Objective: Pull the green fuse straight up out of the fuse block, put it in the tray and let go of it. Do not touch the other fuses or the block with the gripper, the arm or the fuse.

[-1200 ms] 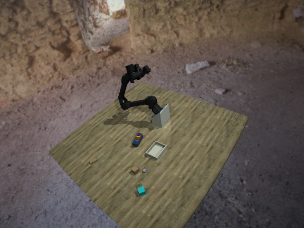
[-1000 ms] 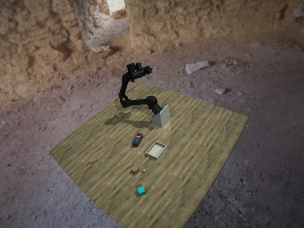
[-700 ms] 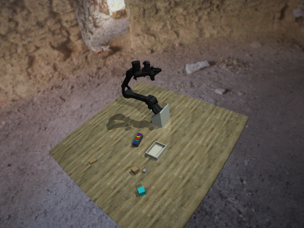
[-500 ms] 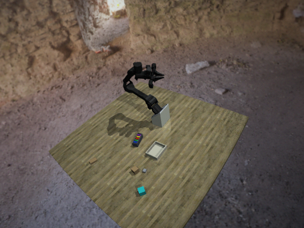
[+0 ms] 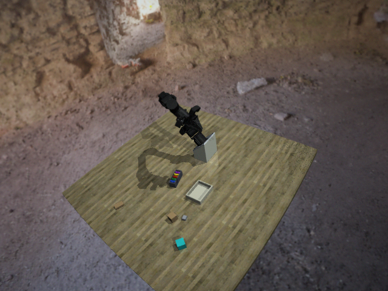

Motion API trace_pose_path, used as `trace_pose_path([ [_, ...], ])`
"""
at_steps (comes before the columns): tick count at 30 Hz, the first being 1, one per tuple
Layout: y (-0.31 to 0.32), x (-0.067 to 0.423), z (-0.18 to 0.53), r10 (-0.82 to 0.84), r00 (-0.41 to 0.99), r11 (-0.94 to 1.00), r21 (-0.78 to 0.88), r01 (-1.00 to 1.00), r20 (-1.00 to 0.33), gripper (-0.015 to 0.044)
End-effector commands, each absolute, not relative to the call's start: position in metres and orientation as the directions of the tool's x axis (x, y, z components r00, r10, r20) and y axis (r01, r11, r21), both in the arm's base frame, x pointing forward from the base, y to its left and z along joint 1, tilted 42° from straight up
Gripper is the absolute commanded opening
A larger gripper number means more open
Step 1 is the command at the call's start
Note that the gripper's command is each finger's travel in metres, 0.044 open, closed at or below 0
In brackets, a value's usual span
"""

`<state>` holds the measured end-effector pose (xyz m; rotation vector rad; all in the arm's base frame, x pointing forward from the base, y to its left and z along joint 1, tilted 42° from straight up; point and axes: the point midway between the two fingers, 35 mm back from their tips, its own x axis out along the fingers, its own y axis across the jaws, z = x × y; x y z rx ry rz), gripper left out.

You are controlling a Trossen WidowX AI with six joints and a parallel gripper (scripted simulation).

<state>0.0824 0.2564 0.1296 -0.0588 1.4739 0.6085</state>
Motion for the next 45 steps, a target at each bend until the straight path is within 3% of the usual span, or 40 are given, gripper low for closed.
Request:
trace_pose_path([
  [1,0.239,0.136,0.103,0.214,0.086,0.968,0.199,-0.154,-0.973,0.007],
  [11,0.16,0.228,0.047,-0.172,0.2,0.888,-0.063,0.456,-0.965,0.007],
  [20,0.042,0.289,0.024,-0.609,0.18,0.451,-0.151,0.88,-0.773,0.007],
  [45,0.03,0.294,0.011,-0.638,0.171,0.413,-0.147,0.899,-0.751,0.007],
])
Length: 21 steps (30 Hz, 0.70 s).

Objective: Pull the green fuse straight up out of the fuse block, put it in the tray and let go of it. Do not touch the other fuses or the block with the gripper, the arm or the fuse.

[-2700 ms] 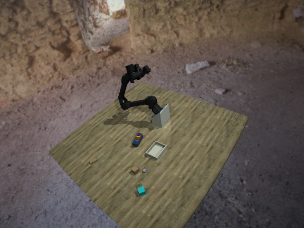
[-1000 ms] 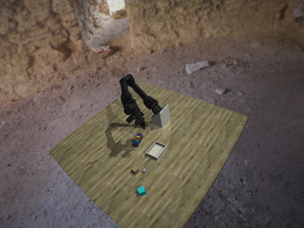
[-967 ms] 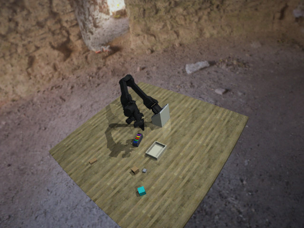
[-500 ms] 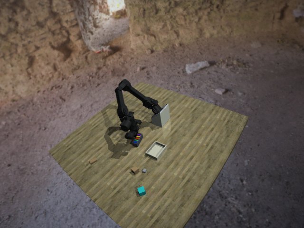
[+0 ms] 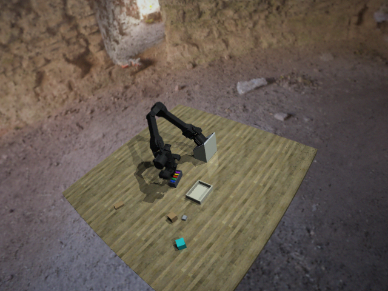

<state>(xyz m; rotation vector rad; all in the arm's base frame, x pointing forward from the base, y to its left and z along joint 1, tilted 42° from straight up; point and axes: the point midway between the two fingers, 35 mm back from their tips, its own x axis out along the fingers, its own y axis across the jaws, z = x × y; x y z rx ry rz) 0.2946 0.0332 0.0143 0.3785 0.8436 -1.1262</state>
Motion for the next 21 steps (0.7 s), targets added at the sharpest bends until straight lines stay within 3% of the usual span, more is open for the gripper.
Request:
trace_pose_path([
  [1,0.029,0.294,0.01,-0.638,0.171,0.413,-0.147,0.899,-0.751,0.007],
  [21,0.016,0.296,-0.003,-0.639,0.171,0.413,-0.147,0.899,-0.75,0.007],
])
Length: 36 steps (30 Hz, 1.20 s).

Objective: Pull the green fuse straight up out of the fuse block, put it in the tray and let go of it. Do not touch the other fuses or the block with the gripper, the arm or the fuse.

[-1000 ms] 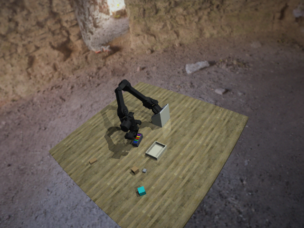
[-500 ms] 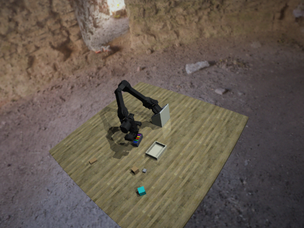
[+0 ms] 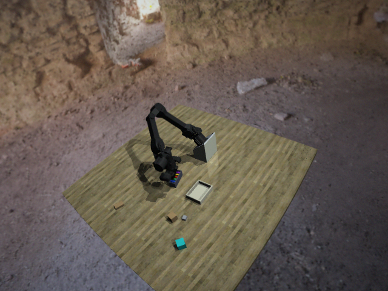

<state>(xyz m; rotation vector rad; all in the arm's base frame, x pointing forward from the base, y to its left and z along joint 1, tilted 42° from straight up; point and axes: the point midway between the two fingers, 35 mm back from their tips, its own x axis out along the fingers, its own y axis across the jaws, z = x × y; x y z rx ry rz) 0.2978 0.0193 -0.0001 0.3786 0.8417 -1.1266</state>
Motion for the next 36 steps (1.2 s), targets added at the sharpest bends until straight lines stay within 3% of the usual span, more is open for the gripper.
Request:
trace_pose_path([
  [1,0.0158,0.2963,-0.0031,-0.639,0.171,0.413,-0.147,0.899,-0.75,0.007],
  [31,0.0093,0.2979,-0.0106,-0.64,0.171,0.413,-0.147,0.899,-0.749,0.007],
  [36,0.0103,0.2985,-0.0098,-0.637,0.172,0.41,-0.141,0.901,-0.752,0.0037],
])
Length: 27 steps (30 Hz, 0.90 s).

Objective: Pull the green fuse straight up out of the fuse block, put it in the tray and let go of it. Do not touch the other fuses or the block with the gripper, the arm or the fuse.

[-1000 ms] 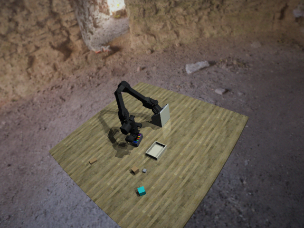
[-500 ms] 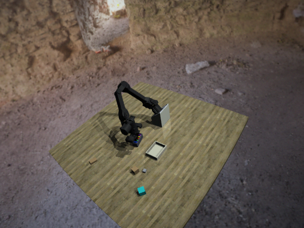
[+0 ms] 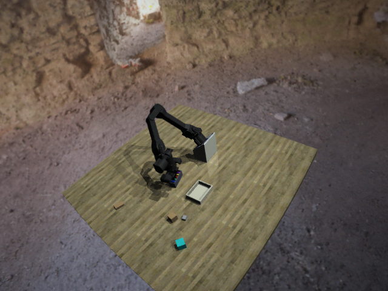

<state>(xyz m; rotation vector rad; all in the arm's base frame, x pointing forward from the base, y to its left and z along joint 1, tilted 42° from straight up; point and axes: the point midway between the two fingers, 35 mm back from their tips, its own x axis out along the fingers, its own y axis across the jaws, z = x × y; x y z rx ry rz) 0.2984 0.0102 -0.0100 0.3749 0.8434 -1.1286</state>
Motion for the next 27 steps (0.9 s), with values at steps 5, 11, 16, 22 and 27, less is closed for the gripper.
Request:
trace_pose_path([
  [5,0.0103,0.2985,-0.0098,-0.637,0.172,0.41,-0.141,0.901,-0.752,0.0004],
  [11,0.0108,0.2984,-0.0093,-0.637,0.172,0.41,-0.141,0.901,-0.752,0.0],
  [16,0.0125,0.2981,-0.0076,-0.637,0.172,0.41,-0.142,0.901,-0.752,0.0],
  [22,0.0144,0.2978,-0.0055,-0.637,0.171,0.41,-0.142,0.901,-0.752,0.0],
  [27,0.0161,0.2974,-0.0037,-0.637,0.171,0.41,-0.142,0.901,-0.752,0.0],
])
